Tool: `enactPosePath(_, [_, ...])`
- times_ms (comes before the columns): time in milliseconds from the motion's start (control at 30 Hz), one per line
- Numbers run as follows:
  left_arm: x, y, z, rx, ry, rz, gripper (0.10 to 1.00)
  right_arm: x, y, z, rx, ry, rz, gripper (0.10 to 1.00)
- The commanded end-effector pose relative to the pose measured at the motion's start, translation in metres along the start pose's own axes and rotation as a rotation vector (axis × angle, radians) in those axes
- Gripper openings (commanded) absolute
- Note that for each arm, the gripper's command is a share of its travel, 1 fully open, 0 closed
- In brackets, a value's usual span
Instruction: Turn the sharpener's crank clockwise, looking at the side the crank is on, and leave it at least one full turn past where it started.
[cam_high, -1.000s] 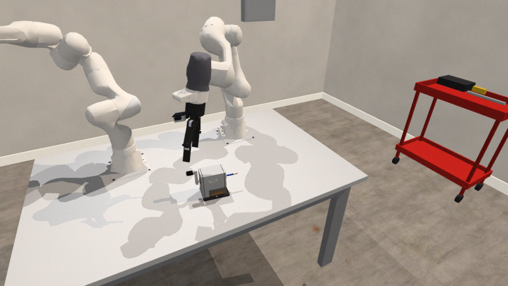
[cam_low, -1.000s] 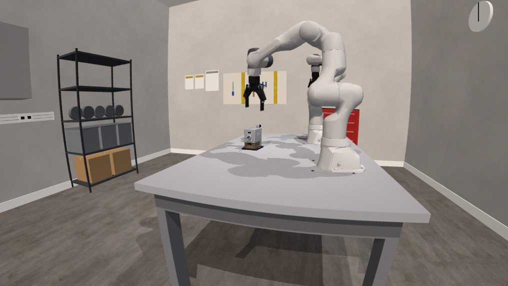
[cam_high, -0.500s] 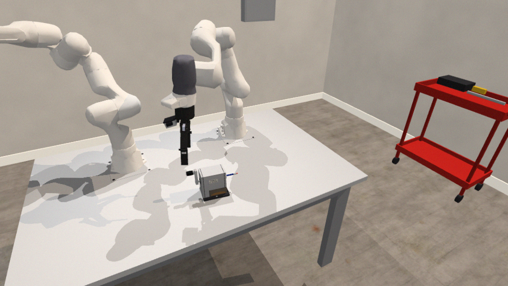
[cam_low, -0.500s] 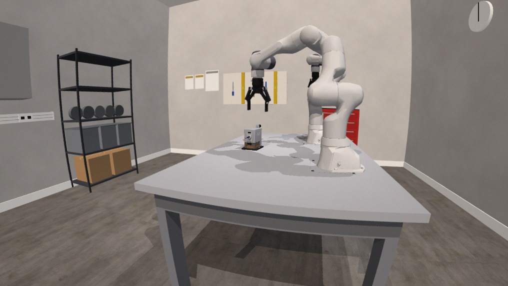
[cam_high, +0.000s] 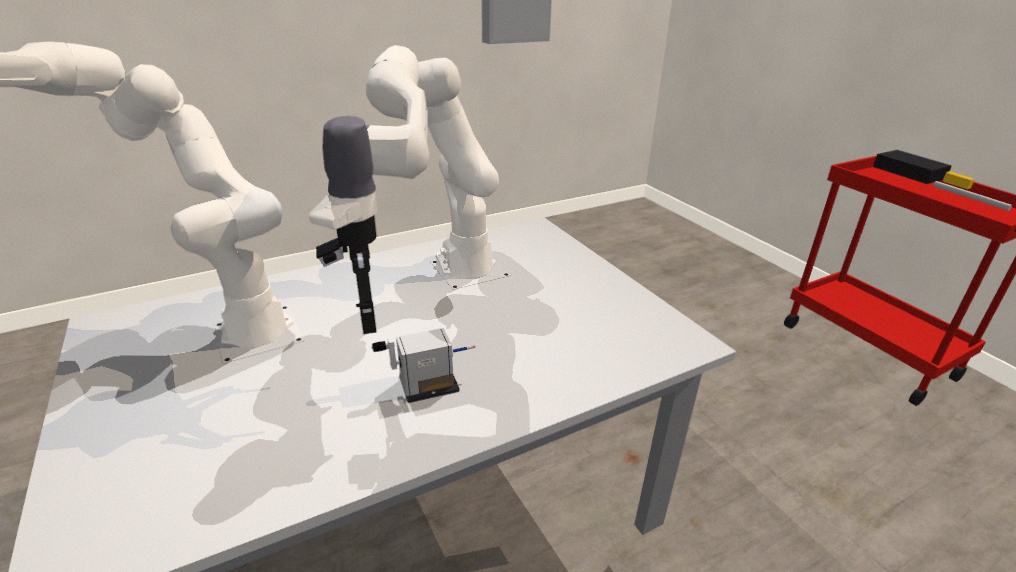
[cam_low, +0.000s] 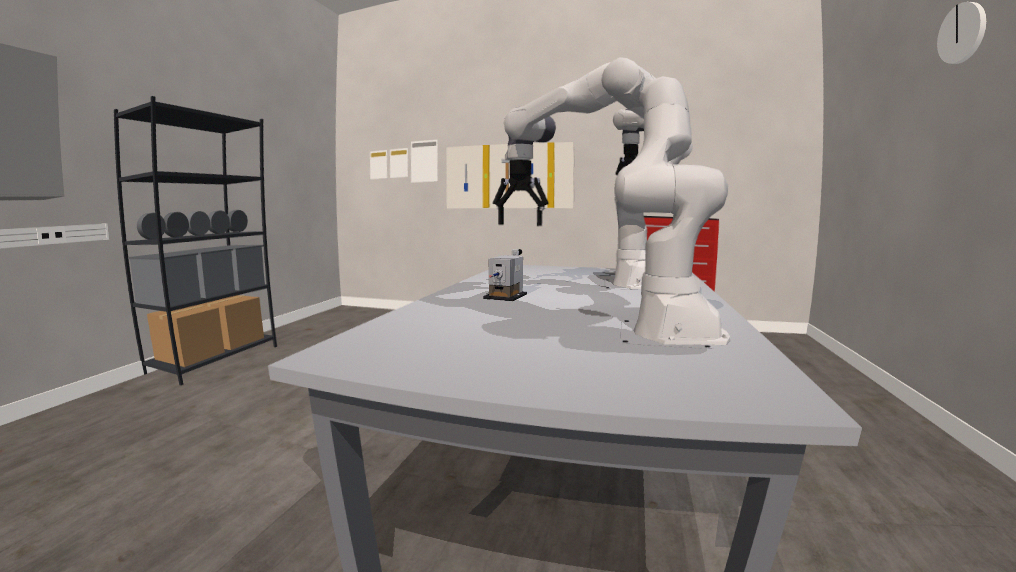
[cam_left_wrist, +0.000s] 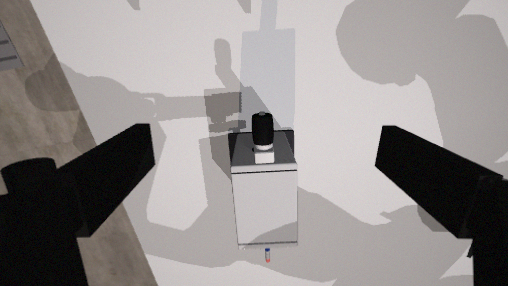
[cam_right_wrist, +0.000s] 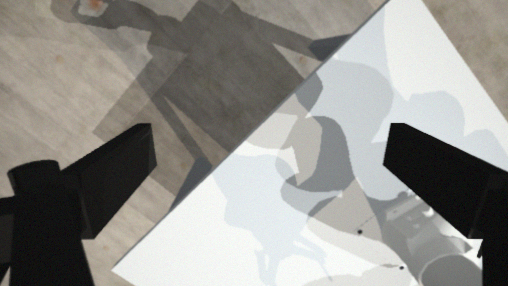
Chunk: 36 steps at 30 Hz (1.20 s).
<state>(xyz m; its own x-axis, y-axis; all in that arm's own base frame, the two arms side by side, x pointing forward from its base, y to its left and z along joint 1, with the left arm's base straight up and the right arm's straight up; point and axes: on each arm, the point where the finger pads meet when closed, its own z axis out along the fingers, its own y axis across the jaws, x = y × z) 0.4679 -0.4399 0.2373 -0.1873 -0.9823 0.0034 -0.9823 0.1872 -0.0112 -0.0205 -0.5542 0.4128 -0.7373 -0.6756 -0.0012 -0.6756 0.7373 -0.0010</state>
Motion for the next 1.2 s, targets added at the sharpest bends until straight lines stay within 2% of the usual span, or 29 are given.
enactPosePath(0, [-0.0017, 0.0027, 0.0001, -0.012, -0.004, -0.068, 1.0, 0.0005, 0.0006, -0.0002, -0.001, 0.001, -0.005, 1.0])
enactPosePath(600, [-0.0017, 0.0027, 0.0001, -0.012, -0.004, -0.068, 1.0, 0.0005, 0.0006, -0.0002, -0.001, 0.001, -0.005, 1.0])
enactPosePath(633, [-0.0017, 0.0027, 0.0001, -0.012, -0.004, -0.068, 0.099, 0.0005, 0.0006, -0.0002, -0.001, 0.001, -0.005, 1.0])
enactPosePath(1167, [-0.0017, 0.0027, 0.0001, -0.012, -0.004, -0.068, 0.099, 0.0005, 0.0006, -0.0002, -0.001, 0.001, -0.005, 1.0])
